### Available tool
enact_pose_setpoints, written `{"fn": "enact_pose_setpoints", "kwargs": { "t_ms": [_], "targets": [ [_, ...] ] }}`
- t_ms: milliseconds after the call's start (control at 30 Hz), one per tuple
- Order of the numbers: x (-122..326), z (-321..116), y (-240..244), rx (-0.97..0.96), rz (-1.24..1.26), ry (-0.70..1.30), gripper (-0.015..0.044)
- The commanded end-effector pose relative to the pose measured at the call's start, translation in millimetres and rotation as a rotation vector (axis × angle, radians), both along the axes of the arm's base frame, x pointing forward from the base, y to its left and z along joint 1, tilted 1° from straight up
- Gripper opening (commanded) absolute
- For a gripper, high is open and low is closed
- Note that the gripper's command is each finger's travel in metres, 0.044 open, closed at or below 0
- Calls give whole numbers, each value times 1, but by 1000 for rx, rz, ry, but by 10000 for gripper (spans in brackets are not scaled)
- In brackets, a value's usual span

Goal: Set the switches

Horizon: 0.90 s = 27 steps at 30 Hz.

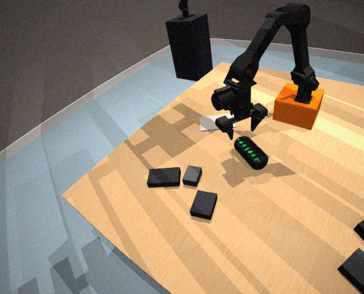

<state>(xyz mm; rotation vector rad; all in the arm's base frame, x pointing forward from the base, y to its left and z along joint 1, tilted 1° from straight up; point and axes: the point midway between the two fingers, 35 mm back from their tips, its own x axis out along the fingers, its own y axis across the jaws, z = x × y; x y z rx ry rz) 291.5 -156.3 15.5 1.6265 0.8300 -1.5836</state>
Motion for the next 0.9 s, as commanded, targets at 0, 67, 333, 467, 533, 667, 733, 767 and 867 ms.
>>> {"fn": "enact_pose_setpoints", "kwargs": {
  "t_ms": [0,67,333,467,533,667,733,767,867],
  "targets": [
    [-1,-9,1,5,4,3,440],
    [-1,-12,1,5,4,3,440],
    [-1,-25,1,5,4,3,440],
    [-1,-31,1,5,4,3,440],
    [-1,-34,1,5,4,3,440],
    [-1,-41,1,5,4,3,440],
    [-1,-42,1,5,4,3,440],
    [-1,-42,1,5,4,3,414],
    [-1,-42,1,5,4,3,355]
  ]
}}
